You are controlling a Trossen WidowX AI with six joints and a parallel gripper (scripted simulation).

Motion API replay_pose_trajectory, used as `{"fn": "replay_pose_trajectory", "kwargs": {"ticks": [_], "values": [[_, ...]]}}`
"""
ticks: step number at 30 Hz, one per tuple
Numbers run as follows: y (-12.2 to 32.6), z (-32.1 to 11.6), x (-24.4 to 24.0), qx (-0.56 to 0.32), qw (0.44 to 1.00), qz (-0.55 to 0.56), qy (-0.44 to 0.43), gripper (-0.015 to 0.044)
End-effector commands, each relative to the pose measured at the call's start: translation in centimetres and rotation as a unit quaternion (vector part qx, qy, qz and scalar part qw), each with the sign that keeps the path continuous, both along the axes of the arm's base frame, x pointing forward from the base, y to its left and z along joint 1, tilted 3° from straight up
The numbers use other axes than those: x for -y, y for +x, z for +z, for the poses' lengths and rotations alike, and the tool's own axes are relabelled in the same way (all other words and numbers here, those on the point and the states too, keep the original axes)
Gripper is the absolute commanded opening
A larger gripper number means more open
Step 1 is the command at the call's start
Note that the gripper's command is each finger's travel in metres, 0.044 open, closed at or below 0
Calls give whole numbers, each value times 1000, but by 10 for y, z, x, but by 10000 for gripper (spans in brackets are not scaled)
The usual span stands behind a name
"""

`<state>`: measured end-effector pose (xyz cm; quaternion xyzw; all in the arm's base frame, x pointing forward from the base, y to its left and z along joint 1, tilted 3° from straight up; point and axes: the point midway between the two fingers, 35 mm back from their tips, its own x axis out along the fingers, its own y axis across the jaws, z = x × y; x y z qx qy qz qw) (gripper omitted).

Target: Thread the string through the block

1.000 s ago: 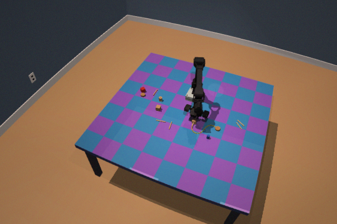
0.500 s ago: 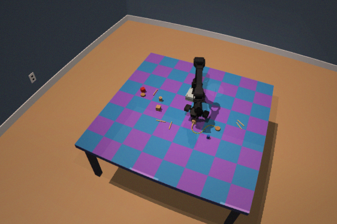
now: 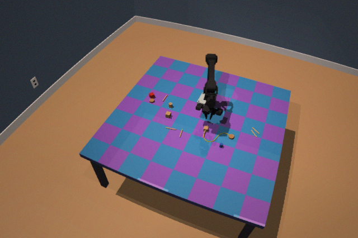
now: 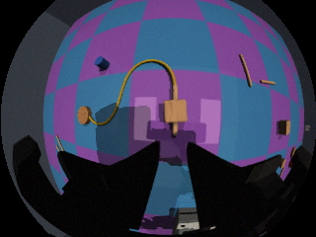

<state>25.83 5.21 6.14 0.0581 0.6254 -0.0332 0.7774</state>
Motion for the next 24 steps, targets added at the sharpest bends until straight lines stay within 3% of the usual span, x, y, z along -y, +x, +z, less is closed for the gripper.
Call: {"fn": "replay_pose_trajectory", "kwargs": {"ticks": [1,24], "values": [[-10,3,2,8,1000,7,2,124],[-1,-21,0,8,1000,7,2,124]]}}
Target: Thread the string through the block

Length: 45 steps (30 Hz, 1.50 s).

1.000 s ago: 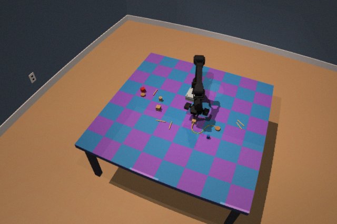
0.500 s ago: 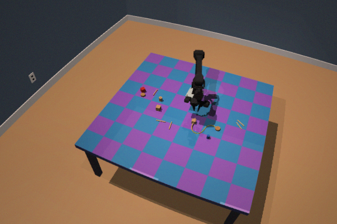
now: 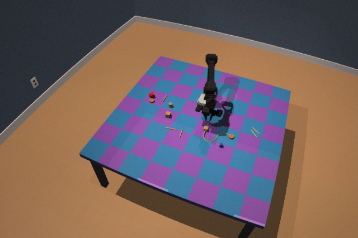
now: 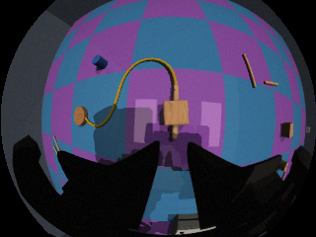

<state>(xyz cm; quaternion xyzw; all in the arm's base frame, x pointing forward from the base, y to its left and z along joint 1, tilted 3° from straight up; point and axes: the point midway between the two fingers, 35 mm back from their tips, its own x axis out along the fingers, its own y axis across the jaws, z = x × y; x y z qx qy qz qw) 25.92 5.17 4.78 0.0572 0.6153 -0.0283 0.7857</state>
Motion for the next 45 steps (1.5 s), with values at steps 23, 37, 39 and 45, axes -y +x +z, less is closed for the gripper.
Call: {"fn": "replay_pose_trajectory", "kwargs": {"ticks": [23,37,39,45], "values": [[6,-45,-1,-5,1000,3,0,124],[8,-61,-1,-5,1000,3,0,124],[8,-61,-1,-5,1000,3,0,124],[8,-61,-1,-5,1000,3,0,124]]}}
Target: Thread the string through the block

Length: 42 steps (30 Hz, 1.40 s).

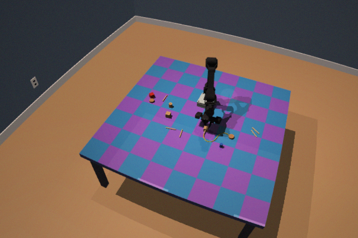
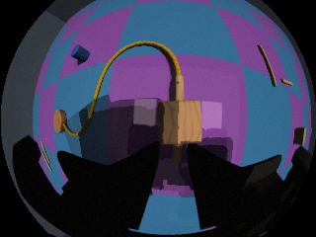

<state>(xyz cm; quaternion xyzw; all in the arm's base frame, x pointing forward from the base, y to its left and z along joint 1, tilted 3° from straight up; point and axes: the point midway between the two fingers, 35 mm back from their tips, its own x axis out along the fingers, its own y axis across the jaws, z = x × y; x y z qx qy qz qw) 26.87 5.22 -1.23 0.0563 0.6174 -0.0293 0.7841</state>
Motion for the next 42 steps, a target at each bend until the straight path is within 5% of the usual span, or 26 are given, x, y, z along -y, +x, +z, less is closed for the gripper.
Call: {"fn": "replay_pose_trajectory", "kwargs": {"ticks": [1,11,16,42], "values": [[-2,-1,0,-2,1000,3,2,124],[-2,-1,0,-2,1000,3,2,124],[0,0,0,-1,1000,0,0,0],[5,-2,-1,37,999,3,4,0]]}}
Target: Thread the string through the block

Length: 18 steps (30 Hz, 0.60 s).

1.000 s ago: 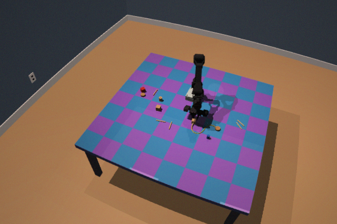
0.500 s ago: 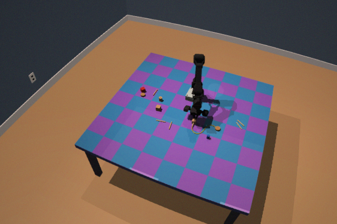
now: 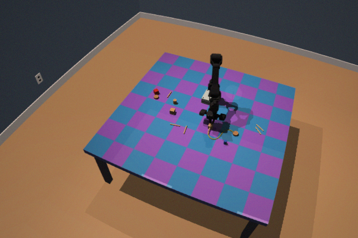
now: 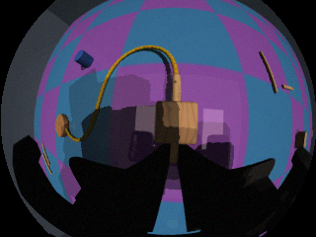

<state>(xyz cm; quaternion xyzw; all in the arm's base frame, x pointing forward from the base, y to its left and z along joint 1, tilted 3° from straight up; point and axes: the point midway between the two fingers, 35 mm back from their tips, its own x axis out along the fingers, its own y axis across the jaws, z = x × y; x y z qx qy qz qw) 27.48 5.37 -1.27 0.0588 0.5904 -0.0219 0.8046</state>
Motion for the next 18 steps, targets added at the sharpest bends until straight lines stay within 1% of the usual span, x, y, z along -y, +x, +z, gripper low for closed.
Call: {"fn": "replay_pose_trajectory", "kwargs": {"ticks": [1,18], "values": [[-1,-2,1,2,1000,0,-1,0],[-1,-2,1,5,1000,-2,1,0]]}}
